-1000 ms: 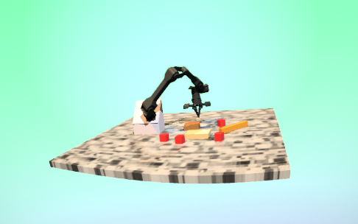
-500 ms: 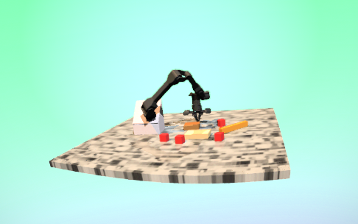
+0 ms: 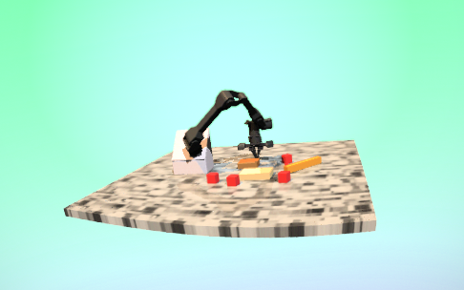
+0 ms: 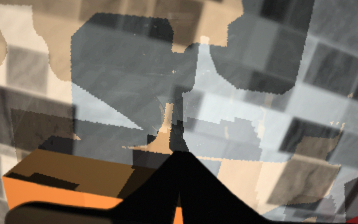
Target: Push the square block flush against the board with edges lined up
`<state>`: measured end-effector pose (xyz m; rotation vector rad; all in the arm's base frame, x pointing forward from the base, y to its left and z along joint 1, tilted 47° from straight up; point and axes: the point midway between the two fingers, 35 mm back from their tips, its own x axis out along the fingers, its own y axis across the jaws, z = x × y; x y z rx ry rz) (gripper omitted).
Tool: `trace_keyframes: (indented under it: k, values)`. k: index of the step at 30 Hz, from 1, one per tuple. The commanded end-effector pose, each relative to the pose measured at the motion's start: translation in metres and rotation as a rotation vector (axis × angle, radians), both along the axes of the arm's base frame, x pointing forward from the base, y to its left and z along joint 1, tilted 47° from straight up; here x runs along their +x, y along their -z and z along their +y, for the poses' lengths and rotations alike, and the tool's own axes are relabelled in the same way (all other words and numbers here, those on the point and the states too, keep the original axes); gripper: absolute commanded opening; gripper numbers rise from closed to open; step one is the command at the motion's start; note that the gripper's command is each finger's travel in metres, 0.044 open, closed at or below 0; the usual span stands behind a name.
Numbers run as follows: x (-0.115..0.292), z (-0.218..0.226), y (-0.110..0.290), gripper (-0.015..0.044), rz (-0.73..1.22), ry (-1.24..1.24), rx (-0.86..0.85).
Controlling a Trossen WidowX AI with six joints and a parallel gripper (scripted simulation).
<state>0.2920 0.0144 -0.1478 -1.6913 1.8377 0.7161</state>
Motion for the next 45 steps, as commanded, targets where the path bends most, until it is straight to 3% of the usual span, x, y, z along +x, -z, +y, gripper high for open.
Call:
trace_keyframes:
  k: [1, 13, 45]
  values:
    - [-0.001, -0.008, -0.007, 0.0000, 0.002, 0.002, -0.005]
    - [0.000, -0.018, -0.017, 0.0000, 0.002, 0.002, -0.005]
    - [0.003, 0.018, 0.020, 0.0000, 0.001, 0.003, -0.006]
